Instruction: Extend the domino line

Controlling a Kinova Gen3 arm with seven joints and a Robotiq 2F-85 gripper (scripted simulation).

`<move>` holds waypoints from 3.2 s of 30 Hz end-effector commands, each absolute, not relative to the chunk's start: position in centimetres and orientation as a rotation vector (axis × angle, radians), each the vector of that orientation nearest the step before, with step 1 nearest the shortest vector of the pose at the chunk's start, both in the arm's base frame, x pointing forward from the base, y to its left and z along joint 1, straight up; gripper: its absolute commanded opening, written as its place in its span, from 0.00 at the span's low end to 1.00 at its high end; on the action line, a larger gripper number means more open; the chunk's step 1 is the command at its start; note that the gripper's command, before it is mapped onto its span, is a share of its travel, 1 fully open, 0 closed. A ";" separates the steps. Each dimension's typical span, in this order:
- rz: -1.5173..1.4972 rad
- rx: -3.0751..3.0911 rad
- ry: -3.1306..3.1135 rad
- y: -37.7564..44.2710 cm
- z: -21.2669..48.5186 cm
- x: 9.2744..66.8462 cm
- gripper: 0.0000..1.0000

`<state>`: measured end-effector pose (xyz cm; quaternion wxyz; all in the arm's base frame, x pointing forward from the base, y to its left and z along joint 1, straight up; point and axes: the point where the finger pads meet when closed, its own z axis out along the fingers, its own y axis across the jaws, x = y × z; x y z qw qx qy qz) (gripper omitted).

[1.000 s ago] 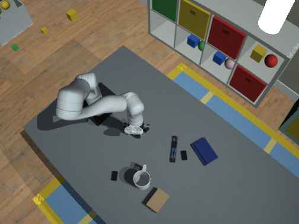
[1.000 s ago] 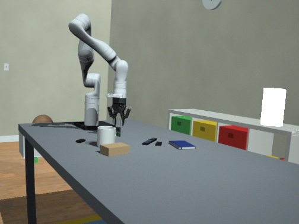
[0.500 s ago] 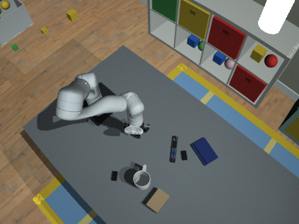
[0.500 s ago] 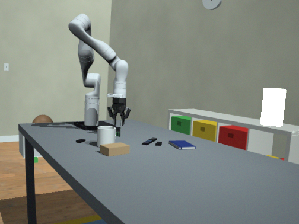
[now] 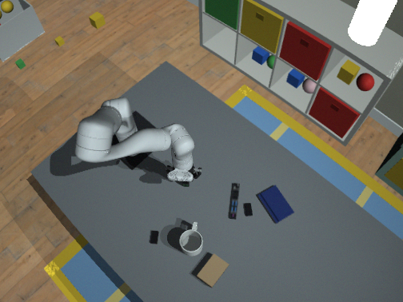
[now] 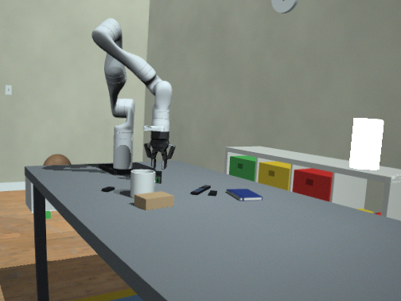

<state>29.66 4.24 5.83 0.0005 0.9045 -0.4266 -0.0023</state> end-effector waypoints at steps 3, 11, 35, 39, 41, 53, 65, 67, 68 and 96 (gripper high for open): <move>-0.003 2.845 -1.340 4.3 5.8 29.9 0.47; -0.003 2.845 -1.340 4.3 5.8 29.9 0.47; -0.003 2.845 -1.340 4.2 5.8 29.9 0.47; -0.003 2.845 -1.340 4.2 5.8 29.9 0.47; -0.003 2.845 -1.340 4.2 5.8 29.9 0.47; -0.003 2.845 -1.340 4.2 5.8 29.9 0.47; -0.003 2.845 -1.340 4.2 5.8 29.9 0.47; -0.004 2.845 -1.340 4.2 5.8 29.9 0.47; -0.004 2.844 -1.340 4.2 5.7 29.9 0.47; -0.006 2.844 -1.338 4.2 4.3 29.7 0.47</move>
